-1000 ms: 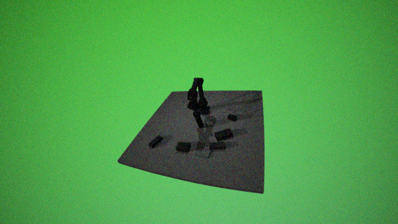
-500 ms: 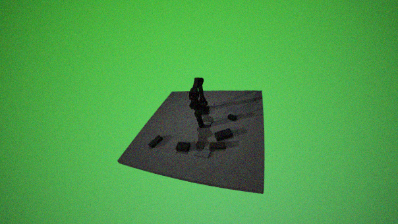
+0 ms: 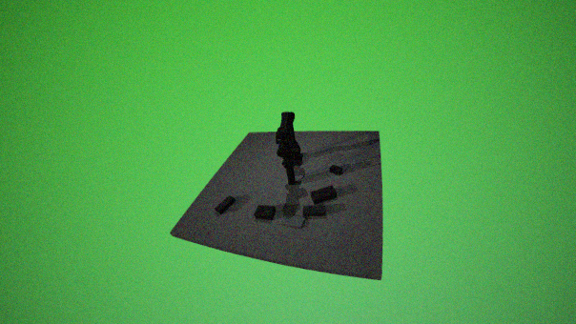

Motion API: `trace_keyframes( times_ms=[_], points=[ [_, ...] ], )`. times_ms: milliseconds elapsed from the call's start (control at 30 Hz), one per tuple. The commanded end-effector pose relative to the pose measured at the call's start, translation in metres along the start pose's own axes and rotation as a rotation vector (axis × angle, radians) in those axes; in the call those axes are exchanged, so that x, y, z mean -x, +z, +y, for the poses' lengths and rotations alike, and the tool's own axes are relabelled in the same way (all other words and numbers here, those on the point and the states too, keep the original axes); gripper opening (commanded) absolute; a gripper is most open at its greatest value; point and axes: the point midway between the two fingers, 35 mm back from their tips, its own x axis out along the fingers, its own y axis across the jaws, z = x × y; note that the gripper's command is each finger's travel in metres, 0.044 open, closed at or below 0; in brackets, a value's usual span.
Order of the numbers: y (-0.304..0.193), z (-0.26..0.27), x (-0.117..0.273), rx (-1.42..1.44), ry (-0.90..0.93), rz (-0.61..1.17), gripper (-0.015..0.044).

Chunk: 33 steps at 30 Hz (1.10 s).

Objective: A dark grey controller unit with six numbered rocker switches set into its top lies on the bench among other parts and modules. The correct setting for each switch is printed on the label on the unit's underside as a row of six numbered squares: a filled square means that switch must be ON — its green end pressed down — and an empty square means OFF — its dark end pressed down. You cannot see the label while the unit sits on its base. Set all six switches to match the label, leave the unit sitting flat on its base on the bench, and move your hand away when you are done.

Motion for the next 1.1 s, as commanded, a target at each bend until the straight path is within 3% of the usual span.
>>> trace_keyframes(
  times_ms=[0, 1067],
  points=[
    [0.005, 0.002, -0.005, 0.001, 0.009, -0.007, 0.0338],
    [0.031, 0.002, -0.010, 0.001, 0.009, -0.010, 0.0338]
  ],
)
